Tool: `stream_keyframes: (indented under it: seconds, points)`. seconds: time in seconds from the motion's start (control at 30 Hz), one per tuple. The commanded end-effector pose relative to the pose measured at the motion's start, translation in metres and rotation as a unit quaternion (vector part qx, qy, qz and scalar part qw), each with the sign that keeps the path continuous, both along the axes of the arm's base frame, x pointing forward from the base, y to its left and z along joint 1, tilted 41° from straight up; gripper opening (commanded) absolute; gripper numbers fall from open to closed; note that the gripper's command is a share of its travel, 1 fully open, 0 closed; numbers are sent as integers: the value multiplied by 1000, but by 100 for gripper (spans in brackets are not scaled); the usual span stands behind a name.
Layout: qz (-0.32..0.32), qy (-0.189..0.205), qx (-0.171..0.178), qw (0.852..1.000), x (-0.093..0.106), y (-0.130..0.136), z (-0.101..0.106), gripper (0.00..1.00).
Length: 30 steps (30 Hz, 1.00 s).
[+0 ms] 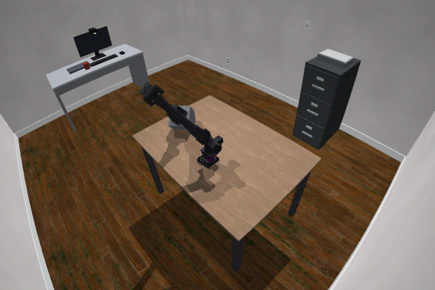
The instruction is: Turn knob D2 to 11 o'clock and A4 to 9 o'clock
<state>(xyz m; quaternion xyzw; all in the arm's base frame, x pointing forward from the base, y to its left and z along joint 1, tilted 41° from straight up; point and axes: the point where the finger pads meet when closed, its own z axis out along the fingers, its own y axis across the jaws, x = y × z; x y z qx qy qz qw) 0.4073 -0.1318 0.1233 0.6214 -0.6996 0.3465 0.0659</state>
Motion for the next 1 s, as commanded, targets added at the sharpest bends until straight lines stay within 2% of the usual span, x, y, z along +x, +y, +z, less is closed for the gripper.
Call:
stream_keyframes:
  seconds: [0.0,0.37,0.4,0.97]
  points:
    - [9,0,-2,1000,5,0,2,7]
    - [9,0,-2,1000,5,0,2,7]
    - [9,0,-2,1000,5,0,2,18]
    - [9,-1,-2,1000,5,0,3,18]
